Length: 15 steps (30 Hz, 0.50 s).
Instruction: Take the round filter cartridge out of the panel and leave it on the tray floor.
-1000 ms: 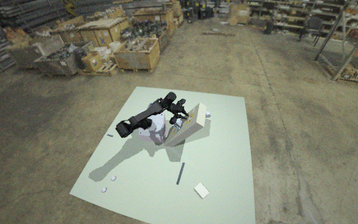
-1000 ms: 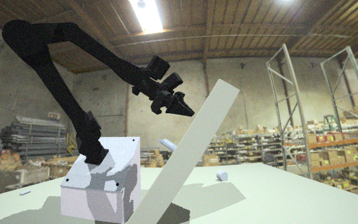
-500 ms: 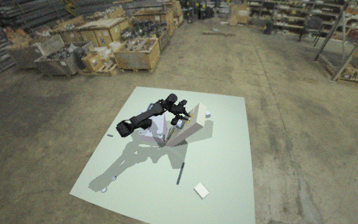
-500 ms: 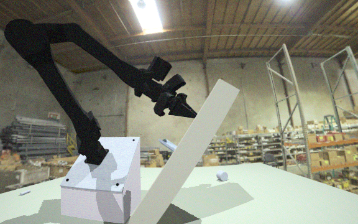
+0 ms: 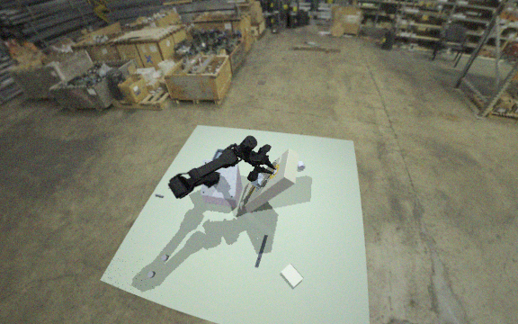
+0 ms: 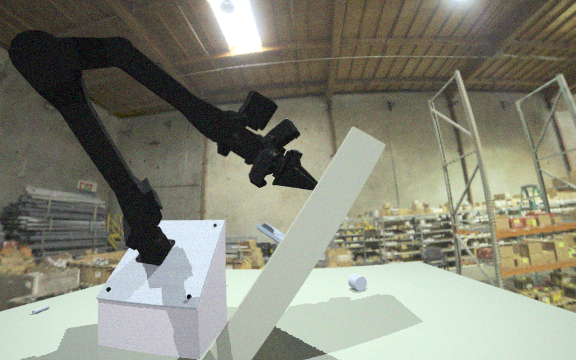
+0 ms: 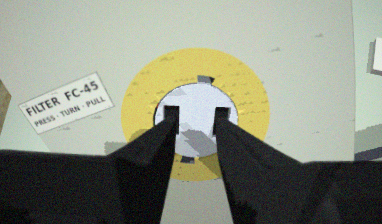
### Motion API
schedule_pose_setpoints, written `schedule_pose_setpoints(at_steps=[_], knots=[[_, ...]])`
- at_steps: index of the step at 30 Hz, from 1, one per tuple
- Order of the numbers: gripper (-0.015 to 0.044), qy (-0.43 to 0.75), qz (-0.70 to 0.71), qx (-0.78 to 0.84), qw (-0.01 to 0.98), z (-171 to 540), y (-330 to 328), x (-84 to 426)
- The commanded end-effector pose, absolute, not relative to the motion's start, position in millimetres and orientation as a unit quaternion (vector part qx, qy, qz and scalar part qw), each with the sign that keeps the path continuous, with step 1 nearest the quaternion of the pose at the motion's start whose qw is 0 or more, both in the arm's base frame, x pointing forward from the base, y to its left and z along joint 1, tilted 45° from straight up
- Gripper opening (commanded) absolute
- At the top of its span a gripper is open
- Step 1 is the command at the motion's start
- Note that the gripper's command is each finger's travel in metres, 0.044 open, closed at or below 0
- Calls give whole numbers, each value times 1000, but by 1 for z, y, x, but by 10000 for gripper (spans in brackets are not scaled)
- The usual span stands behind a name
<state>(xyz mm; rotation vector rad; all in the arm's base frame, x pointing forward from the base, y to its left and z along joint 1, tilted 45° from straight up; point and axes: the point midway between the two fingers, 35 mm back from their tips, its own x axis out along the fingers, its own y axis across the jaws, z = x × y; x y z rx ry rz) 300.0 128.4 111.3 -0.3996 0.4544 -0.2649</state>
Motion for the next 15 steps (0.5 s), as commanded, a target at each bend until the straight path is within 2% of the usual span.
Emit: schedule_pose_setpoints(at_steps=[1,15], knots=[[104,224,-127,-197,946,110,129,301],[104,224,-127,-197,946,109,128,304]])
